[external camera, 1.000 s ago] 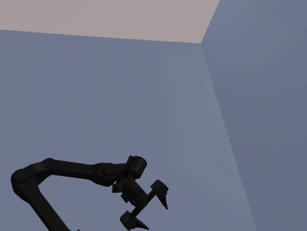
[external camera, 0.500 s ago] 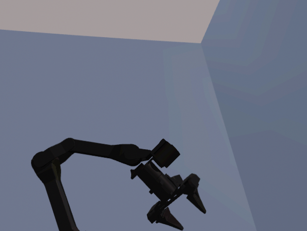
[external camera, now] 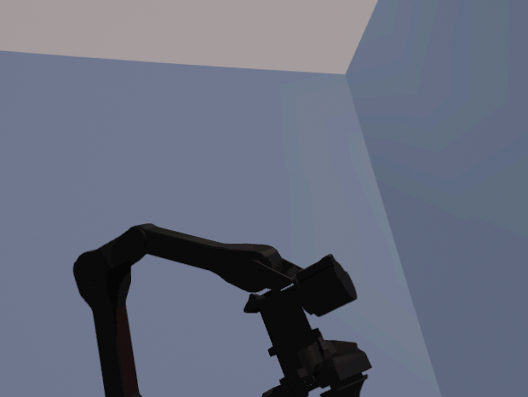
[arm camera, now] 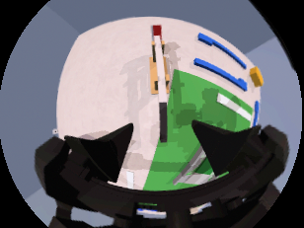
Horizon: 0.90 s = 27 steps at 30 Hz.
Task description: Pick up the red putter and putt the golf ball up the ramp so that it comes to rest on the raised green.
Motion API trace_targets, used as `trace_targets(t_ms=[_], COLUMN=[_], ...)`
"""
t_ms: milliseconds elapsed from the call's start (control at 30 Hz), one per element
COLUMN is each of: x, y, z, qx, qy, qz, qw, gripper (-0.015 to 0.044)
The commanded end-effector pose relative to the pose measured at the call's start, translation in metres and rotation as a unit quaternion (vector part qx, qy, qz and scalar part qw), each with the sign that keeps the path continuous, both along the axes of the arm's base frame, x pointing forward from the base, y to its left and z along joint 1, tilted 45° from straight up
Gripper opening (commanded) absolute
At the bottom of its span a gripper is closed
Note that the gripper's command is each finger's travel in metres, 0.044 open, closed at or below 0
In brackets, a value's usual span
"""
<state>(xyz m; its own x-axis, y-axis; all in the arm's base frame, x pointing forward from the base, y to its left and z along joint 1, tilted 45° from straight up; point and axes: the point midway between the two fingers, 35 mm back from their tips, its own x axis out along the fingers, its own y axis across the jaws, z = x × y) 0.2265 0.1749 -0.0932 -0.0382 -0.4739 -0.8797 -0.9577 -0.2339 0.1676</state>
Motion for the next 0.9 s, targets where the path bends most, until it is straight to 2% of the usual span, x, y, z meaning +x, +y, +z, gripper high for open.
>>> trace_targets(t_ms=[0, 500, 867], x=[0.005, 0.007, 0.007], y=[-0.003, -0.036, -0.041], z=[-0.001, -0.030, -0.036], qx=[-0.010, -0.011, -0.011], qy=[-0.007, -0.007, -0.007], qz=[0.000, 0.000, 0.000], qw=[1.000, 1.000, 1.000], gripper=[0.0440, 0.0440, 0.0440])
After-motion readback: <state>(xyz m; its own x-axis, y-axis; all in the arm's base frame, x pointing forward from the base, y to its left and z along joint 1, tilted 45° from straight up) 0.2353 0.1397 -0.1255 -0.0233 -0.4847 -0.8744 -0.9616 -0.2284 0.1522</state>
